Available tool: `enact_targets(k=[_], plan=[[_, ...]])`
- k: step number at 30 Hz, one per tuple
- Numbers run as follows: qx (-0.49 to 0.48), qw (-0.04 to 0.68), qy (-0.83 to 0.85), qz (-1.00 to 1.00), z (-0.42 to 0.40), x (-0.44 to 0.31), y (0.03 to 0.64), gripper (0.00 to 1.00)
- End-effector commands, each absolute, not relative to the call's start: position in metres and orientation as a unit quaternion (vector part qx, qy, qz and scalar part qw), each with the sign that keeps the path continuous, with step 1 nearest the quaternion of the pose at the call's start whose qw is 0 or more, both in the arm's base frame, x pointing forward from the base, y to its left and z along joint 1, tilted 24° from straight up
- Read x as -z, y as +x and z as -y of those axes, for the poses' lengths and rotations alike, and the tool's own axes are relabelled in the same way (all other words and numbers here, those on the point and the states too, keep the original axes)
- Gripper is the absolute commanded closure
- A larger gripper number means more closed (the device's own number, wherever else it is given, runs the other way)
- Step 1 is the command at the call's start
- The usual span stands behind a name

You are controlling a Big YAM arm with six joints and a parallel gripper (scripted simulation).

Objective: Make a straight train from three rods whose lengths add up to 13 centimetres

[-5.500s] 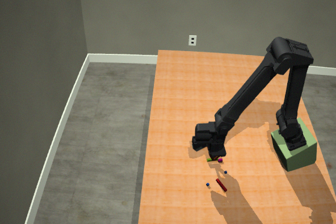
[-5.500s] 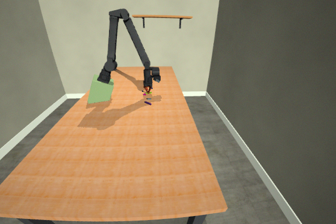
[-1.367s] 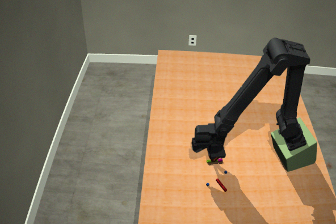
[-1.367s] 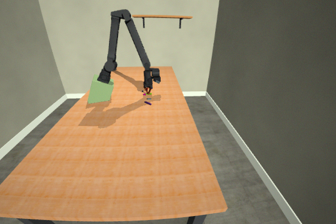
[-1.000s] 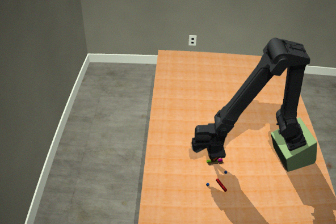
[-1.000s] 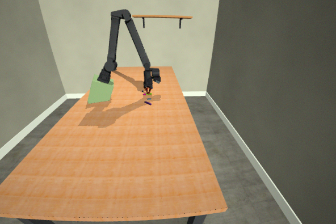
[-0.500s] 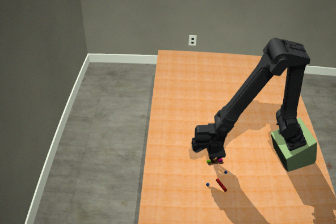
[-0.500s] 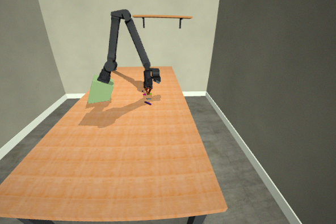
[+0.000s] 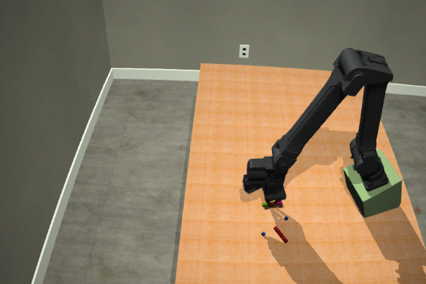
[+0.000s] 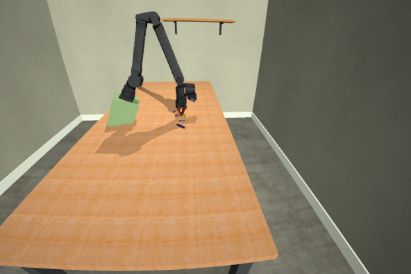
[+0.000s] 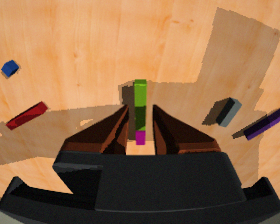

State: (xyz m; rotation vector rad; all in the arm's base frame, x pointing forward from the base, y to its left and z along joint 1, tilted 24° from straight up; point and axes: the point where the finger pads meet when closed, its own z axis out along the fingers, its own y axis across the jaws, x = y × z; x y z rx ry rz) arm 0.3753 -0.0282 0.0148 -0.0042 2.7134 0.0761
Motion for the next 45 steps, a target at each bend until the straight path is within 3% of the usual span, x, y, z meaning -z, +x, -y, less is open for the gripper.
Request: enact_targets(k=[1,22,29,30,45], plan=[[-0.029,0.204,-0.006,-0.979,0.023,-0.013,0.376,0.77],[-0.022,0.236,-0.003,-0.971,0.038,-0.112,0.357,0.77],[-0.026,0.211,0.0,-0.977,0.036,-0.1,0.344,0.77],[-0.027,0.21,0.0,-0.977,0.036,-0.1,0.343,0.0],[-0.025,0.218,-0.001,-0.976,0.037,-0.101,0.347,0.0]])
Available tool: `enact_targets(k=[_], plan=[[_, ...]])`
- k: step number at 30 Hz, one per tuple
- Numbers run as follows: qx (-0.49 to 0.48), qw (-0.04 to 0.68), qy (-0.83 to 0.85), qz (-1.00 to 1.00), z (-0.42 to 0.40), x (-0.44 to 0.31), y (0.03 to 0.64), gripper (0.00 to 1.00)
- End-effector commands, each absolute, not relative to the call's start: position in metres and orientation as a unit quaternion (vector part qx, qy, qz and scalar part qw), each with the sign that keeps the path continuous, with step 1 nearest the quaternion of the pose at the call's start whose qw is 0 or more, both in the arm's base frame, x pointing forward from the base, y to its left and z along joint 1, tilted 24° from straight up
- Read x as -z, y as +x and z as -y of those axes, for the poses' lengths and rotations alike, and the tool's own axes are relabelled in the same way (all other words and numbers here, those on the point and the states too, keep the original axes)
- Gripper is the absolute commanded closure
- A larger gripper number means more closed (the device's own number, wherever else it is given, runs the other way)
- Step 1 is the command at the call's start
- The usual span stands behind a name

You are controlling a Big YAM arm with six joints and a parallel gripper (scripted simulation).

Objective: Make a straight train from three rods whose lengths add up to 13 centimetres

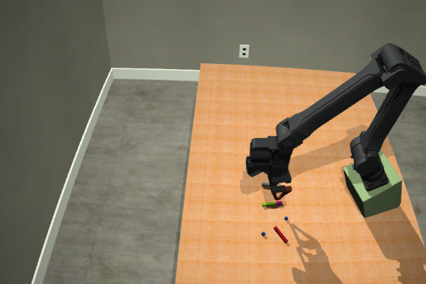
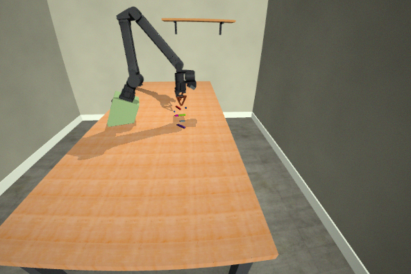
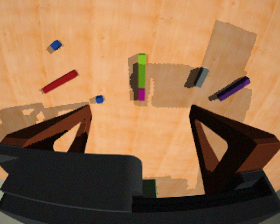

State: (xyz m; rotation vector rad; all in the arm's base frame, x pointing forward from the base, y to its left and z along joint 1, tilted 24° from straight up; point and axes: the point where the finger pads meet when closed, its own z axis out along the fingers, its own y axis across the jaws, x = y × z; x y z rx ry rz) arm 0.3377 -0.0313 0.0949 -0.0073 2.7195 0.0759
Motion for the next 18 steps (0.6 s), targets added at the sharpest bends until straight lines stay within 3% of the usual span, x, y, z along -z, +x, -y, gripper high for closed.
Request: enact_targets(k=[1,7,18], plan=[[-0.025,0.218,-0.001,-0.976,0.037,-0.101,0.347,0.0],[-0.026,0.219,0.003,-0.975,0.038,-0.102,0.348,0.0],[-0.057,0.22,0.169,-0.959,0.1,-0.098,0.363,0.0]])
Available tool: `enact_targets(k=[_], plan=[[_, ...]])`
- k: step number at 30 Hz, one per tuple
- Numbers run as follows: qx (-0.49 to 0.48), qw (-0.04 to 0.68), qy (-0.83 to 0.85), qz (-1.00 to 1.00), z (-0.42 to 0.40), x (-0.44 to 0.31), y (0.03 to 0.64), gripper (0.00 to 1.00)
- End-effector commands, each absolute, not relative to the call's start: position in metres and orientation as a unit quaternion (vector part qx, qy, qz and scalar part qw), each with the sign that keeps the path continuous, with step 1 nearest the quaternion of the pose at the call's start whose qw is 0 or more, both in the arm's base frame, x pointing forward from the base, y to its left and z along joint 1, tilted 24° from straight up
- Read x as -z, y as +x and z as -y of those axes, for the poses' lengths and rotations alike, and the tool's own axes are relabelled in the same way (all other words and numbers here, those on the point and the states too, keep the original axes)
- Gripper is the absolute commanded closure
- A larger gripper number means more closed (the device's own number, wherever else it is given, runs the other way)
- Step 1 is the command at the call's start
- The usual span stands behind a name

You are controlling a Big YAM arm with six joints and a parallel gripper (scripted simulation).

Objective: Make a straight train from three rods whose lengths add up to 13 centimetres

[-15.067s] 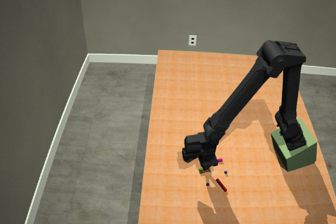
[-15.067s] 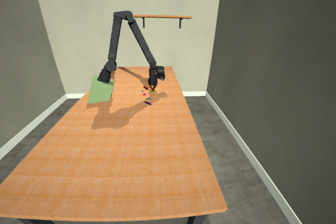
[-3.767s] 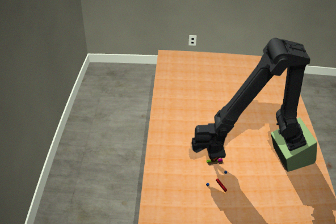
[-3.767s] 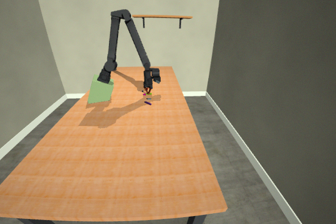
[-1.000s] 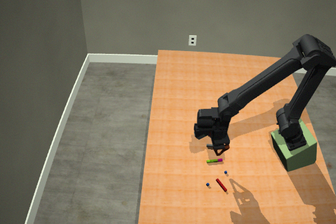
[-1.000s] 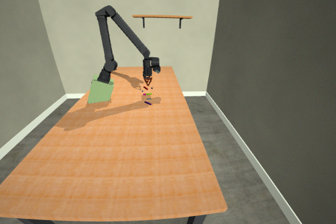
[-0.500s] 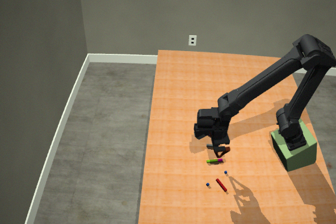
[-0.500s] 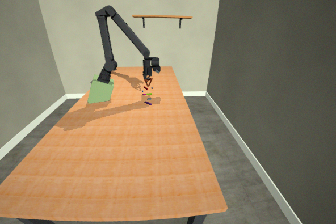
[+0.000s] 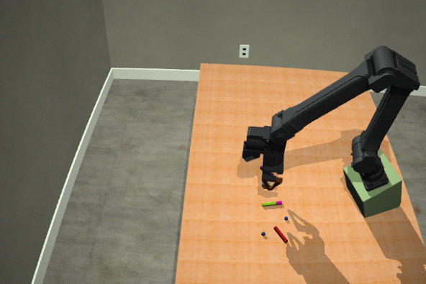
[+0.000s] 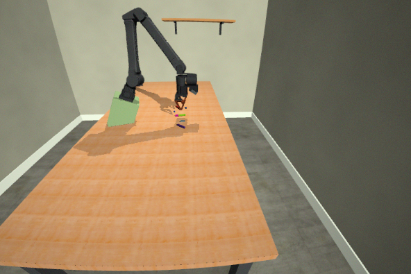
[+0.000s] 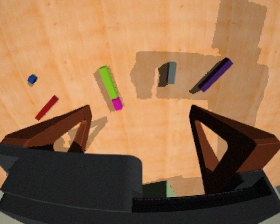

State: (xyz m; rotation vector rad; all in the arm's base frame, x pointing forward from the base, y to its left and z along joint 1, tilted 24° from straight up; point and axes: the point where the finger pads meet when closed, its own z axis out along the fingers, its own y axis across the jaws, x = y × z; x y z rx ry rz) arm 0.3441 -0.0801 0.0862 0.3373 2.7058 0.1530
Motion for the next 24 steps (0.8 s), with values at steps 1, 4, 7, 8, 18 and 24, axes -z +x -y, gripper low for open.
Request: enact_targets(k=[1,4,7,8,18,24], plan=[[-0.056,0.217,0.17,-0.96,0.1,-0.098,0.362,0.0],[-0.067,0.216,0.218,-0.95,0.12,-0.093,0.362,0.0],[-0.066,0.212,0.219,-0.95,0.119,-0.093,0.361,0.0],[-0.067,0.21,0.219,-0.951,0.119,-0.092,0.36,0.0],[-0.094,0.205,0.349,-0.91,0.174,-0.079,0.355,0.0],[-0.108,0.2,0.414,-0.882,0.202,-0.072,0.347,0.0]])
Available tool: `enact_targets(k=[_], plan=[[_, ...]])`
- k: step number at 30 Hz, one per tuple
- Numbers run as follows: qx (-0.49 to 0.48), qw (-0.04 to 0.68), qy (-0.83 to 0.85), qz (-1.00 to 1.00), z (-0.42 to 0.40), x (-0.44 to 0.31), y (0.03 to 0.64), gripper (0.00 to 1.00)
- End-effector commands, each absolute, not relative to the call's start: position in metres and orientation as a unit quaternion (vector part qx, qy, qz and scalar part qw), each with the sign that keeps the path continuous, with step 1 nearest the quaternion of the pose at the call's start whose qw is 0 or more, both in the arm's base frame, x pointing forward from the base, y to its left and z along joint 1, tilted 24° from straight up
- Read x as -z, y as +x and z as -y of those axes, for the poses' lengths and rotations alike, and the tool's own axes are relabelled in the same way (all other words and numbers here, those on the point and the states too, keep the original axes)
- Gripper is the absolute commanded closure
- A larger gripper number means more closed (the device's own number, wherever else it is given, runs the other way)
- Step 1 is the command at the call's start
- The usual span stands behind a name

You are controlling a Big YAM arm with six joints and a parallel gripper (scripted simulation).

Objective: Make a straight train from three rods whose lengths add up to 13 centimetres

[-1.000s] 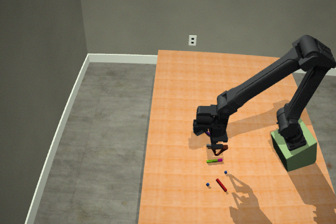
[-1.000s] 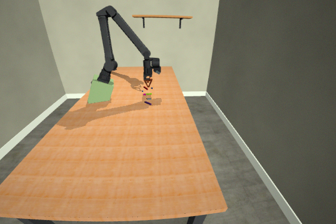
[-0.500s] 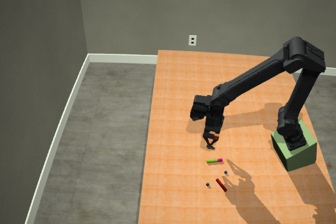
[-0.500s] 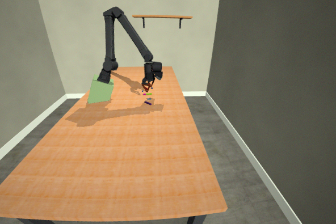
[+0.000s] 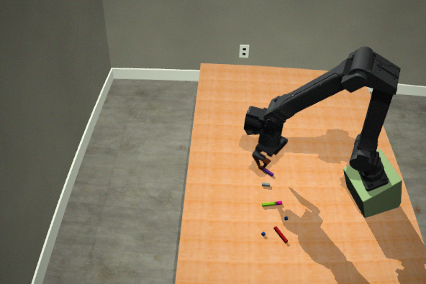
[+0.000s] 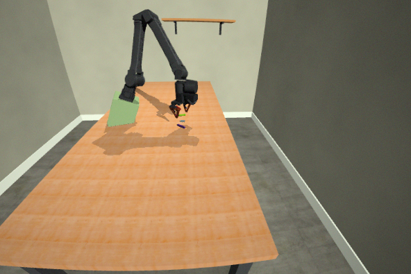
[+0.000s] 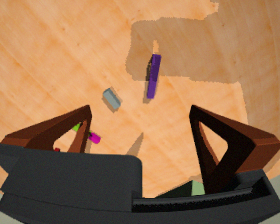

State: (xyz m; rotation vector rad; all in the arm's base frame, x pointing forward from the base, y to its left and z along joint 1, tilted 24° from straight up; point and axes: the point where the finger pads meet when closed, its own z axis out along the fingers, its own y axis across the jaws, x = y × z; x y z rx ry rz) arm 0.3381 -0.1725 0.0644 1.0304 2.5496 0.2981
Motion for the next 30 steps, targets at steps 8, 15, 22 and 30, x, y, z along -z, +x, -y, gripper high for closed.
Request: enact_targets(k=[8,15,22,30], plan=[[-0.113,0.184,0.411,-0.885,0.189,-0.064,0.341,0.77],[-0.112,0.185,0.406,-0.888,0.189,-0.064,0.341,0.77],[-0.112,0.185,0.406,-0.888,0.189,-0.064,0.341,0.77],[-0.112,0.185,0.406,-0.888,0.189,-0.064,0.341,0.77]])
